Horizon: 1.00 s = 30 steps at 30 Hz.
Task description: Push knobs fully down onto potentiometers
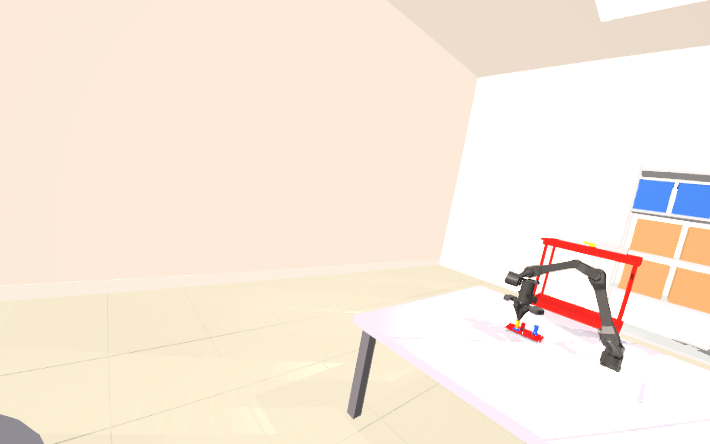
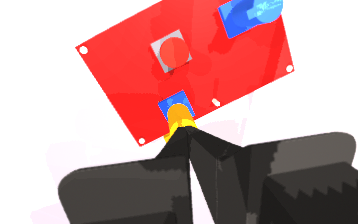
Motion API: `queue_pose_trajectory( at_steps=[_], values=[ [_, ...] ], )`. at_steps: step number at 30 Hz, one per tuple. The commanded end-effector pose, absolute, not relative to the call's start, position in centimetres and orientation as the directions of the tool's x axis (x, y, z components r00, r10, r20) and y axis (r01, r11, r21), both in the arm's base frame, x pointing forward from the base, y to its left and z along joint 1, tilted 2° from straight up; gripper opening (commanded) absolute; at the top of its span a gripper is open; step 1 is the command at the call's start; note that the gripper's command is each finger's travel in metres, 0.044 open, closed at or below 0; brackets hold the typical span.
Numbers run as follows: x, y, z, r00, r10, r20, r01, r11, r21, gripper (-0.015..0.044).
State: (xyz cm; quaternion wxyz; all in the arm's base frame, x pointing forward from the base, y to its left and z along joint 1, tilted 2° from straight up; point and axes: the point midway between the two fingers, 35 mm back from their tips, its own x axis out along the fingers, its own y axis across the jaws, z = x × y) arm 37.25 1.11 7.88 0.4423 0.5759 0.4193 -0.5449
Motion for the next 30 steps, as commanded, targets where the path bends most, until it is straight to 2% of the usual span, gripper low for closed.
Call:
queue_pose_trajectory(
  at_steps=[1,30],
  values=[
    [37.33,1.08,7.67,0.055,-0.002,-0.999,0.964,-0.261,0.053,0.0000],
    [37.31,1.08,8.33,0.055,-0.002,-0.999,0.964,-0.261,0.053,0.0000]
  ],
)
